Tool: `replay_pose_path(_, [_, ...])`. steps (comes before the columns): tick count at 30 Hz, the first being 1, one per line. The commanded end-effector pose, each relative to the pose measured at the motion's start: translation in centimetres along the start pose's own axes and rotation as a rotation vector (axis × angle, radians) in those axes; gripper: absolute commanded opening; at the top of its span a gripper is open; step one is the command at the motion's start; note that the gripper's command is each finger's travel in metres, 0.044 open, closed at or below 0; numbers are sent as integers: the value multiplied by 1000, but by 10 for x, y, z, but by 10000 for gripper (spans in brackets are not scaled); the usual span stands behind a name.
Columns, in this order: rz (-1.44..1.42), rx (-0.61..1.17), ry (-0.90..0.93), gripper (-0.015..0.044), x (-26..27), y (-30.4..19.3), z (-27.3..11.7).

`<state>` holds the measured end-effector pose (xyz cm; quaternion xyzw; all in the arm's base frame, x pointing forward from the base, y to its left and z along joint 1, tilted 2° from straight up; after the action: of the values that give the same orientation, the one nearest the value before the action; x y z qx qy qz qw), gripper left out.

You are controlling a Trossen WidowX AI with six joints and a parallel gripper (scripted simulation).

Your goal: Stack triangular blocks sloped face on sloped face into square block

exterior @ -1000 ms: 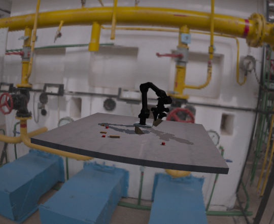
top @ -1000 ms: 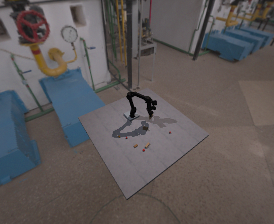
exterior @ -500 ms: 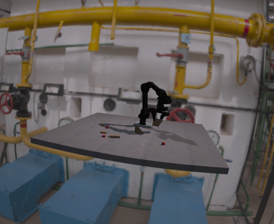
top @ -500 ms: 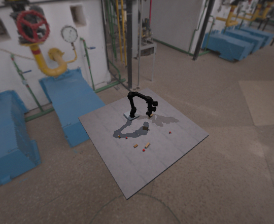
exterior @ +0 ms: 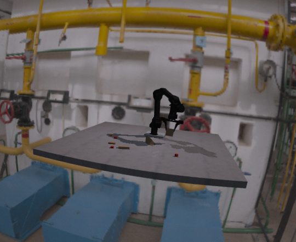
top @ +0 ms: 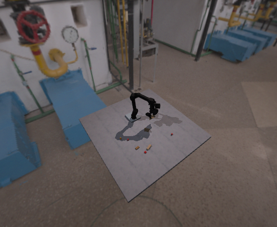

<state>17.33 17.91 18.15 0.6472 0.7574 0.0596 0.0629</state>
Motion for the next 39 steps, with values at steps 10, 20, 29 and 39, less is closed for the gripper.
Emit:
replay_pose_path(10, [444, 86, 10, 0, -1, 9, -3])
replay_pose_path(20, [782, 155, -6, 0, -3, 15, -5])
replay_pose_path(29, [1002, 201, -27, 0, -4, 19, -6])
replay_pose_path(39, [1008, 198, -11, 0, -24, 31, -16])
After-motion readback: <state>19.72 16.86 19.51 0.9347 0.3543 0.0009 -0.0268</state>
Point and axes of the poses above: the point midway between the two fingers, 35 mm back from their tips, its own z axis out along the fingers, its own x axis across the jaws, y = z × x, the point moved 6 cm from there along -z, back along the fingers, and after that the axes turned 3 degrees about z, right-handed, at the moved point
